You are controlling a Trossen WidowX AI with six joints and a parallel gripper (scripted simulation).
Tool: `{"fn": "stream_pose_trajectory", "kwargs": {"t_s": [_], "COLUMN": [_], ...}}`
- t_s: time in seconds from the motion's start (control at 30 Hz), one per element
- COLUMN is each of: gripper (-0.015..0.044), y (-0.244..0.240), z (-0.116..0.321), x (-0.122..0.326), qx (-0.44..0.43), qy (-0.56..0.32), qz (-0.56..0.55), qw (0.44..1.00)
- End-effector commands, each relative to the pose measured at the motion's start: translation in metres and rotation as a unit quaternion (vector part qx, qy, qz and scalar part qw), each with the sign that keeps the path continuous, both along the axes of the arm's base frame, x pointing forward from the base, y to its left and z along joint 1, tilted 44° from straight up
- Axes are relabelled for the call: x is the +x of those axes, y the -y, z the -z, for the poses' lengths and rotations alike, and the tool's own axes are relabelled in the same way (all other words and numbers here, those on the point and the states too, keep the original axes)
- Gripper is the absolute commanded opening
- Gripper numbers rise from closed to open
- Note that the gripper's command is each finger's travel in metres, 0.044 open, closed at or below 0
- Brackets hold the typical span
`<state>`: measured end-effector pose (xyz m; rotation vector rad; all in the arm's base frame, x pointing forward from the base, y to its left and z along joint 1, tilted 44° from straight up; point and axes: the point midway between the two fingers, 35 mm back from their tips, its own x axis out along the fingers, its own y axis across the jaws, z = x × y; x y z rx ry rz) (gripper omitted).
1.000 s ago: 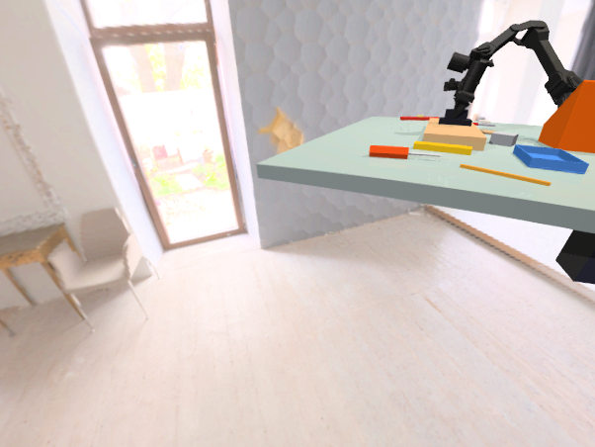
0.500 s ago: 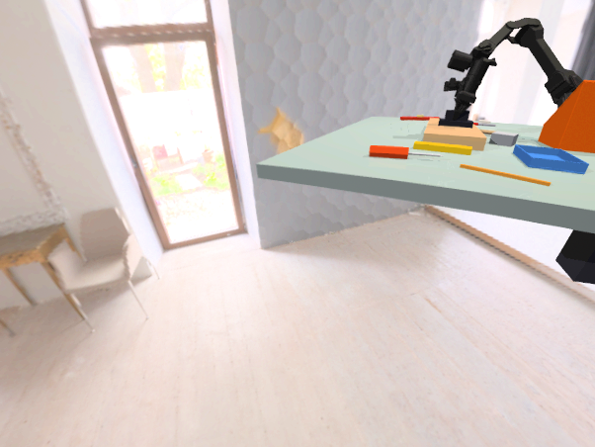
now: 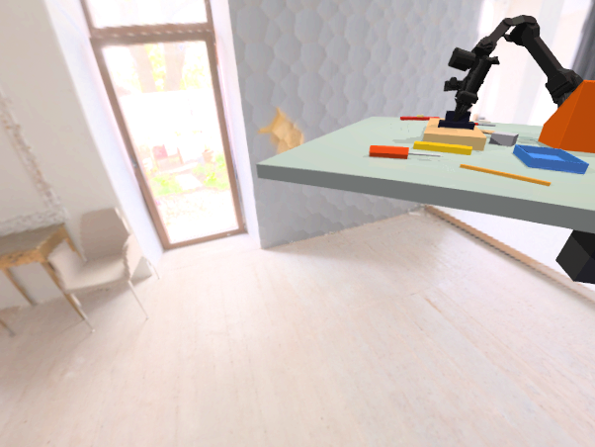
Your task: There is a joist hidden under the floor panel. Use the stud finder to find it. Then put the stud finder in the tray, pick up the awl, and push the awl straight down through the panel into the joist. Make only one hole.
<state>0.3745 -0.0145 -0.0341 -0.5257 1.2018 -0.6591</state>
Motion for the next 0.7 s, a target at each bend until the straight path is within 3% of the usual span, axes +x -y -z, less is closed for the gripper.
{"fn": "stream_pose_trajectory", "kwargs": {"t_s": [0.0,0.67], "gripper": [0.0,0.0], "y": [-0.013,-0.062], "z": [0.013,0.058], "x": [0.003,0.016], "qx": [0.005,0.007], "qy": [0.0,0.001], "qz": [0.0,0.0], "qw": [1.0,1.0]}}
